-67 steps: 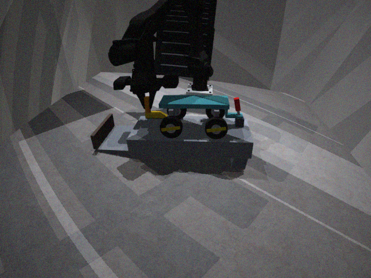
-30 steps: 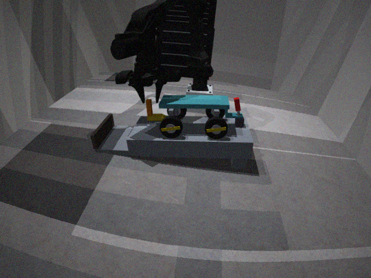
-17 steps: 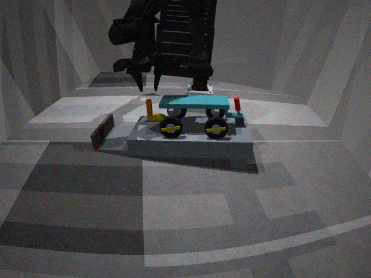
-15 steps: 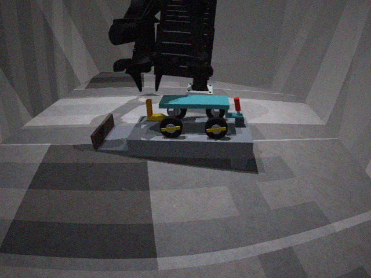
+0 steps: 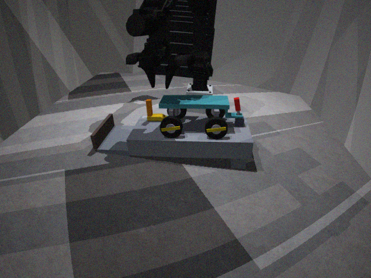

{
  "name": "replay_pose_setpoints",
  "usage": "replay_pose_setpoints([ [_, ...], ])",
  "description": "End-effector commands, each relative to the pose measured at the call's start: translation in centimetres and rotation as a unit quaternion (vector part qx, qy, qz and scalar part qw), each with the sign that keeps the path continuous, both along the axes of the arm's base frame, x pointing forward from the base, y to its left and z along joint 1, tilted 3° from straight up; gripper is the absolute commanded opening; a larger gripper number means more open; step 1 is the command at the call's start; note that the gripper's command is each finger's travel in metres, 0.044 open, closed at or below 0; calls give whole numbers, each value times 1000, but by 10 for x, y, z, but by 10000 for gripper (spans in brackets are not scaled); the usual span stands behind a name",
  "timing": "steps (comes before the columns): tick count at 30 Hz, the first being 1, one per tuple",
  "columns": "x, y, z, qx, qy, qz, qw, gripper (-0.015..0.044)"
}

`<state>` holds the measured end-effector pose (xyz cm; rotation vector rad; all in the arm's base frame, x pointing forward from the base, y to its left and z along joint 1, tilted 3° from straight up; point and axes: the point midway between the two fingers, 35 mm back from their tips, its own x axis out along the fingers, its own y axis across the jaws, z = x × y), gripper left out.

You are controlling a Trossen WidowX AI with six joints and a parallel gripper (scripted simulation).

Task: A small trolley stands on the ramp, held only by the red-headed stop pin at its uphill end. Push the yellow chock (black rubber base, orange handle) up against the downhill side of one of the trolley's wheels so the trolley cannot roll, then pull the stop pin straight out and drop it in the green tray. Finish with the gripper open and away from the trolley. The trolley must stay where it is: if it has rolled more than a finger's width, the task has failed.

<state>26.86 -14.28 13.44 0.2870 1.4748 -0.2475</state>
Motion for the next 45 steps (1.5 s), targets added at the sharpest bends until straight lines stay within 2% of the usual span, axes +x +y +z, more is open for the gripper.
replay_pose_setpoints([
  [1,9,18,2,15,-4,-61,998,190],
  [18,37,101,10,91,9,-341,936,190],
  [35,41,188,20,144,74,-594,788,190],
  [38,40,195,21,146,82,-613,772,190],
  [45,40,195,20,146,82,-613,772,190],
])
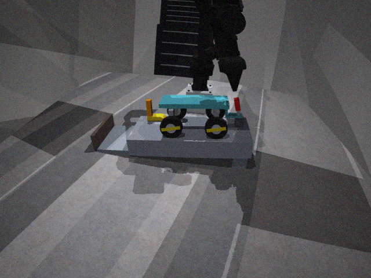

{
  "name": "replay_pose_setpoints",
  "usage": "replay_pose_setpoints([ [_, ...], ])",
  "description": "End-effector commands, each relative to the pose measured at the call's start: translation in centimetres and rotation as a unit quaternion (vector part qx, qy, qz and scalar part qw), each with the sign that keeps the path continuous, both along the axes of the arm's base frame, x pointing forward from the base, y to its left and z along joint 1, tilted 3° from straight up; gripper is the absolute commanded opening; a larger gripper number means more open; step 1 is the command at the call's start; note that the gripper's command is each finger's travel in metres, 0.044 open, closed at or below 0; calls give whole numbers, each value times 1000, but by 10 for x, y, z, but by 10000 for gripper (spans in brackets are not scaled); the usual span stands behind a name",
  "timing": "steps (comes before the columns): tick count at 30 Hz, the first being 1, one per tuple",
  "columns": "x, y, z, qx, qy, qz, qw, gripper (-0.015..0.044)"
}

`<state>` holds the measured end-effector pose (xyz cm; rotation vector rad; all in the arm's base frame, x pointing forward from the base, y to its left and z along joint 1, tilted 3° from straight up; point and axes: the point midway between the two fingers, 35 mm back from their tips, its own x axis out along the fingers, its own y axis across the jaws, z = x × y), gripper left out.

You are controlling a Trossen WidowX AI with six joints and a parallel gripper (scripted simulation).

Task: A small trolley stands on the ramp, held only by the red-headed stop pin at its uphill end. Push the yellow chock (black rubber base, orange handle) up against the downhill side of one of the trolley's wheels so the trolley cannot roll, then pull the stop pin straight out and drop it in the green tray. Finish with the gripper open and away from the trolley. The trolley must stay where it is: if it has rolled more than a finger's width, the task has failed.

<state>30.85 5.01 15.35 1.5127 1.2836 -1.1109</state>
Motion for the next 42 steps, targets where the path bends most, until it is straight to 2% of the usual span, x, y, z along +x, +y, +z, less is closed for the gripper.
replay_pose_setpoints([
  [1,1,2,1,3,0,-4,1000,190],
  [42,7,14,-43,4,0,-4,1000,190],
])
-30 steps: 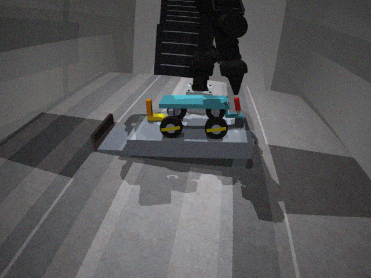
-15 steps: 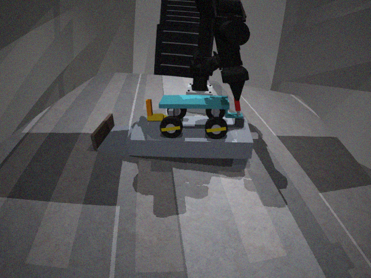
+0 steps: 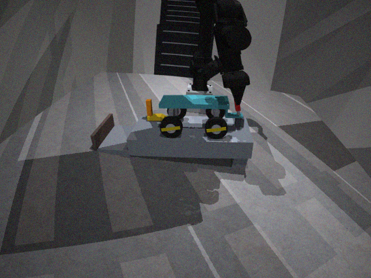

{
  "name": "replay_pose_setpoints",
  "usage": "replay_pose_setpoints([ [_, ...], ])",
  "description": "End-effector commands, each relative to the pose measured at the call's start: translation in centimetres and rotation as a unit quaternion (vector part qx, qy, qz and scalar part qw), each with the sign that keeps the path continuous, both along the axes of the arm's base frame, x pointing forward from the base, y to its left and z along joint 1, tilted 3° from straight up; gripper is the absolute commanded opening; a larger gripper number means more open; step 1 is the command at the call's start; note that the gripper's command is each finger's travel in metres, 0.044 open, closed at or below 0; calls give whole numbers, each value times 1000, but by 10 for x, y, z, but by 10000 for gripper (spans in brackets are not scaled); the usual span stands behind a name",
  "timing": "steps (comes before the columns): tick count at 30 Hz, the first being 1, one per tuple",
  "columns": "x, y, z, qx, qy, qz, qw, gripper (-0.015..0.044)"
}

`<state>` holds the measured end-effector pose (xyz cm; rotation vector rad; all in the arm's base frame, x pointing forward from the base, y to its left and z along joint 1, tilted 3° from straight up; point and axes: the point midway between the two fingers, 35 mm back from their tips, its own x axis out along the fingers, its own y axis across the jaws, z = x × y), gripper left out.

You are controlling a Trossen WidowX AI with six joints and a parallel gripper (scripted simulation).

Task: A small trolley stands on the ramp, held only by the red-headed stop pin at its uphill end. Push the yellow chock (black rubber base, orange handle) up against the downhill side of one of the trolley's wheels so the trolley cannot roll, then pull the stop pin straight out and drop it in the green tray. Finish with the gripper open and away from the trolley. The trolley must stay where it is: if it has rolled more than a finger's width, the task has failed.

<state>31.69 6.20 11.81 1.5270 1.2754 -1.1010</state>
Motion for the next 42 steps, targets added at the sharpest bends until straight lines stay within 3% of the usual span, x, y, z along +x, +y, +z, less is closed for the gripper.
replay_pose_setpoints([
  [1,-1,2,-9,1,6,-1,1000,190],
  [24,-2,8,-30,1,7,-1,1000,190],
  [28,0,8,-28,1,3,1,1000,85],
  [38,0,8,-27,1,3,1,1000,0],
  [42,-1,8,-25,1,5,0,1000,0],
])
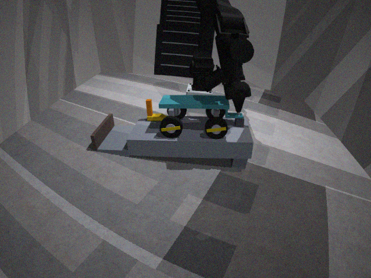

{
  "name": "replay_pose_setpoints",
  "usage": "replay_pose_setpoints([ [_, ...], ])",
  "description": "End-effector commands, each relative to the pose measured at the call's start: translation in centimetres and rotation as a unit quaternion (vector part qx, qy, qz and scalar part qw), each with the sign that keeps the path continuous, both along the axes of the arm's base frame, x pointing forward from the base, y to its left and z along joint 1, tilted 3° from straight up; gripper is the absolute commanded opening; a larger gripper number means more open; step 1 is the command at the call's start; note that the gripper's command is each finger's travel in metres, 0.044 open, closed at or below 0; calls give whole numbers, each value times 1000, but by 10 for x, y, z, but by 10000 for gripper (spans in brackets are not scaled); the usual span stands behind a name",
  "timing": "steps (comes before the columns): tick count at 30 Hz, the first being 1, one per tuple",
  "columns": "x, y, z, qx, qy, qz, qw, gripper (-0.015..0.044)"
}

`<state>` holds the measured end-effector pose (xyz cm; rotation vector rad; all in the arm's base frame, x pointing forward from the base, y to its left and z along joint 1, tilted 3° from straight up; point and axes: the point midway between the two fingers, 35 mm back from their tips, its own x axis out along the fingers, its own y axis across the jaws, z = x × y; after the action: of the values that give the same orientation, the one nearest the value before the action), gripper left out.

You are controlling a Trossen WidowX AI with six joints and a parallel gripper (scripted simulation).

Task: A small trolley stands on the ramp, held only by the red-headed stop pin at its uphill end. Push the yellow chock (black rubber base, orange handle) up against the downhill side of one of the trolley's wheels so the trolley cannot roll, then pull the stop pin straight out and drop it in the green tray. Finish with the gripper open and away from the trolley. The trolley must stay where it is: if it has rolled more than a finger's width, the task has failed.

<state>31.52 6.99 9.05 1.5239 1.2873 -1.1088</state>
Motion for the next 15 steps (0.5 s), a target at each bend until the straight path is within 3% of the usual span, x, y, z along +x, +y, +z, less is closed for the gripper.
replay_pose_setpoints([
  [1,0,0,4,-1,-1,-1,1000,0],
  [15,-3,-1,12,-1,1,-2,1000,0],
])
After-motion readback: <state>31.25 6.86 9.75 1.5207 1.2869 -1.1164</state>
